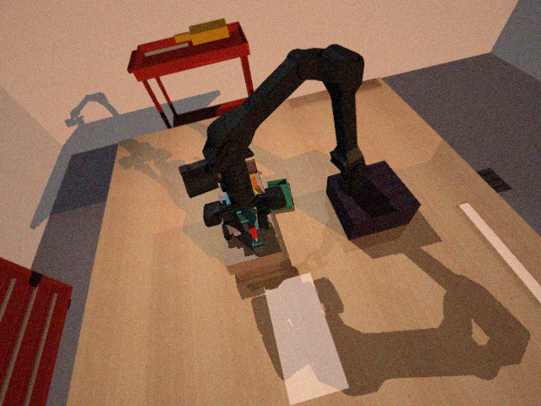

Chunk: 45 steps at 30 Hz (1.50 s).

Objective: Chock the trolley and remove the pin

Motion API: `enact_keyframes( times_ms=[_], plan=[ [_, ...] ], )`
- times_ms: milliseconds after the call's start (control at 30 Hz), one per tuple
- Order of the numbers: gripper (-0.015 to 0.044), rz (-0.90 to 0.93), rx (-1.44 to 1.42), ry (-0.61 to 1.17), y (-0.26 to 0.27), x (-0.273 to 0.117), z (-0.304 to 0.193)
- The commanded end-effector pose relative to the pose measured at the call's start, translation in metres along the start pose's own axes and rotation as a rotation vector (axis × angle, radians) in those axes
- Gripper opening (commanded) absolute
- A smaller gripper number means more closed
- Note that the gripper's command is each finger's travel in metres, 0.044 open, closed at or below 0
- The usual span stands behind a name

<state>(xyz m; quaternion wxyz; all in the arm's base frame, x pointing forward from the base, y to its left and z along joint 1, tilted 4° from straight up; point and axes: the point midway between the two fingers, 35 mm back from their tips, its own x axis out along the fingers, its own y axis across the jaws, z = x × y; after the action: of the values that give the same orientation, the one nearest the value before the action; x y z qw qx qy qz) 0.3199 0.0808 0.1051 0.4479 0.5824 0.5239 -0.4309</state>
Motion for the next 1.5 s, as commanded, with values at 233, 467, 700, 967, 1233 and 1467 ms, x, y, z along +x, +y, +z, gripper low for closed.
enact_keyframes(
  times_ms=[233, 467, 700, 967, 1233, 1467],
  plan=[
    [0.019, -0.007, 0.006, 0.002, -0.002, 0.019, 0.0],
    [0.019, -0.007, 0.006, 0.002, -0.003, 0.024, 0.0],
    [0.0045, -0.004, 0.001, 0.001, -0.002, 0.021, 0.0],
    [0.0, -0.004, 0.001, 0.001, -0.002, 0.021, 0.0],
    [0.0, -0.007, 0.005, 0.002, -0.002, 0.014, -0.002],
    [0.0, -0.007, 0.006, 0.002, -0.003, 0.008, -0.002]
  ],
)
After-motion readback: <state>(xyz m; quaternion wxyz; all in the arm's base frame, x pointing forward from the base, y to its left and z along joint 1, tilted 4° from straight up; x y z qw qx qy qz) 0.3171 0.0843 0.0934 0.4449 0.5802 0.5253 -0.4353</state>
